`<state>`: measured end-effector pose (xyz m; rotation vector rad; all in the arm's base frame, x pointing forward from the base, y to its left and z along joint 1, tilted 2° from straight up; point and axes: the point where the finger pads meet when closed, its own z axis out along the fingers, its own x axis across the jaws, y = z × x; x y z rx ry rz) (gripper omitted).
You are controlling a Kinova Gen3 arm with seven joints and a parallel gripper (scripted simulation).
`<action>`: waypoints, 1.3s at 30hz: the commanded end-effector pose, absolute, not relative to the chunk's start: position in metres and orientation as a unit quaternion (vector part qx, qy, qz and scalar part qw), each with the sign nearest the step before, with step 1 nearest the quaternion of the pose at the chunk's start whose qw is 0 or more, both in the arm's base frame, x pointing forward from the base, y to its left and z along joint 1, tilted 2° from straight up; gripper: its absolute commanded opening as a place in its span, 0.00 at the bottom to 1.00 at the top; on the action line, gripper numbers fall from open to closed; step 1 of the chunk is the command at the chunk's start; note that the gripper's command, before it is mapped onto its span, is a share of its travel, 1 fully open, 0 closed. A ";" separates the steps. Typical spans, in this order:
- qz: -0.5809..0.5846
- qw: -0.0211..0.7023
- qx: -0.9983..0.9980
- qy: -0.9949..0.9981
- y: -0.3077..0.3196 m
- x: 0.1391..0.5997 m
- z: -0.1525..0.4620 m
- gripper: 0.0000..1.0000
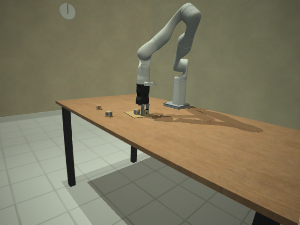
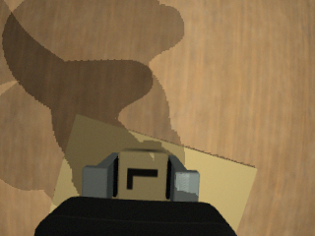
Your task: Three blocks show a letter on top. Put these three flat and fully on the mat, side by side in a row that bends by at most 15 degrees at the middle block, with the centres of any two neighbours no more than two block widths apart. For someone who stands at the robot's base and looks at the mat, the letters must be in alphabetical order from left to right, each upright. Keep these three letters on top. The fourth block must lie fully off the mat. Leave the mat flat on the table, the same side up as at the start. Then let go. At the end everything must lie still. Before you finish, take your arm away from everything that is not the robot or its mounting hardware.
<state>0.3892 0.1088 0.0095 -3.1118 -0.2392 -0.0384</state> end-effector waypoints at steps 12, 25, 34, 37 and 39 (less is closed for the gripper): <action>-0.013 0.010 -0.997 -0.077 0.109 0.390 0.010 0.69; -0.013 0.010 -0.997 -0.077 0.109 0.390 0.010 0.87; -0.013 0.010 -0.997 -0.077 0.109 0.390 0.012 0.87; -0.013 0.010 -0.997 -0.077 0.109 0.390 0.015 0.87; -0.013 0.010 -0.997 -0.077 0.109 0.389 0.020 0.87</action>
